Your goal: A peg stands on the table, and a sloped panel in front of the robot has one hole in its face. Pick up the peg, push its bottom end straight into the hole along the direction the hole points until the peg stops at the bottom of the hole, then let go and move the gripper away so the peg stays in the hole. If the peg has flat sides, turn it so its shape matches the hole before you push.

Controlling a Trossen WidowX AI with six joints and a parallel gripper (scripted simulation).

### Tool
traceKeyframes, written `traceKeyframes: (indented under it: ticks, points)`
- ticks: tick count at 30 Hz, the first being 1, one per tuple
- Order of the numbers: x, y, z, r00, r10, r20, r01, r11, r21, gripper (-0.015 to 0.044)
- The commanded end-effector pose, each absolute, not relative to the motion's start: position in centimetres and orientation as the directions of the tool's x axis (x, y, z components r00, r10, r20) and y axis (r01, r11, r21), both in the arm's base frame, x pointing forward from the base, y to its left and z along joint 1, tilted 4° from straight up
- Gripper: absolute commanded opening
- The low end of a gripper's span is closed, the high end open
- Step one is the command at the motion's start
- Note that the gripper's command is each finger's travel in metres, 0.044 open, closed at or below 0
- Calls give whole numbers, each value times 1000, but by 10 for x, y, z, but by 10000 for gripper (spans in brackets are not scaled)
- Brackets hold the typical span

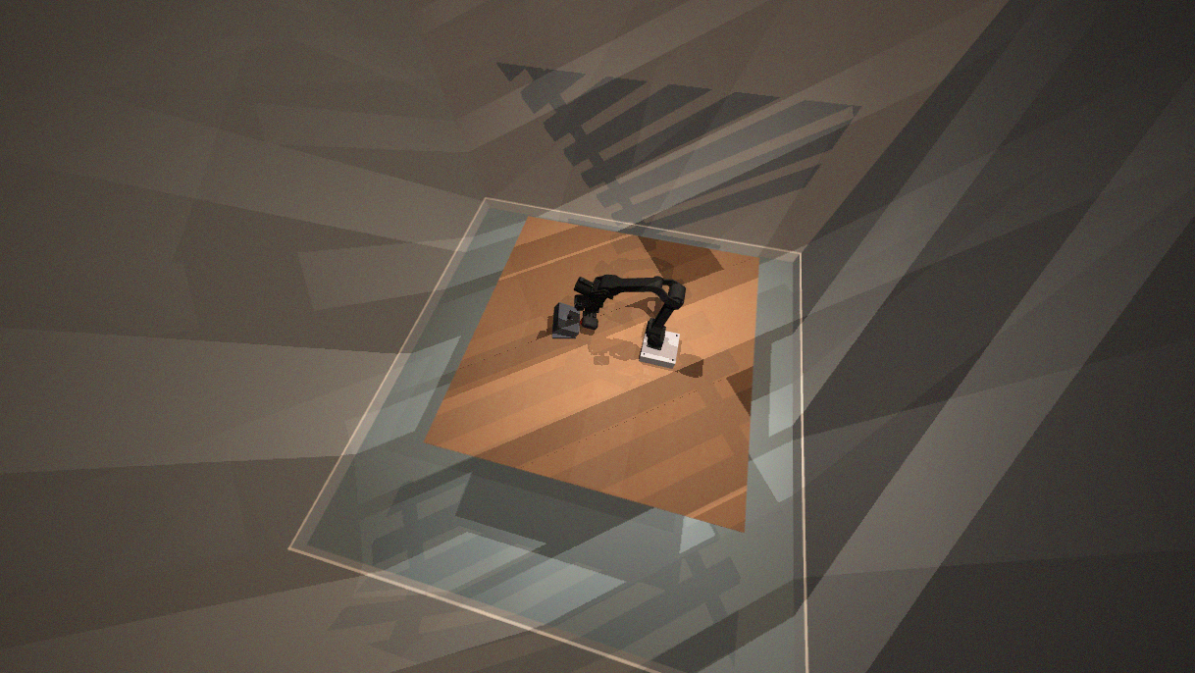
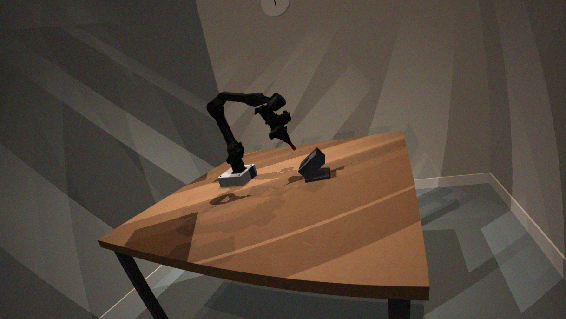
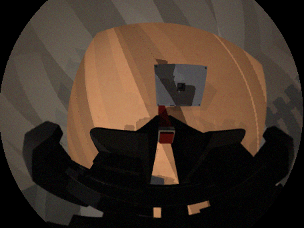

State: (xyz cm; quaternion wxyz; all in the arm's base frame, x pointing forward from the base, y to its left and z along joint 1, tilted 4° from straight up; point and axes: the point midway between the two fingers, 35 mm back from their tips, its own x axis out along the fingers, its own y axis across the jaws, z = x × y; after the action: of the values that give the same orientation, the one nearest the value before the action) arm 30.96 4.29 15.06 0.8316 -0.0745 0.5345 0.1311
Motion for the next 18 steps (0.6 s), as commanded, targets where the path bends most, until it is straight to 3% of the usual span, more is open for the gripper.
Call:
traceKeyframes:
  ticks: [1, 18]
  points:
    - [311, 38, 155, 418, 144, -897, -305, 952, 10, 0]
    - [318, 17, 168, 497, 139, -856, -317, 948, -31, 0]
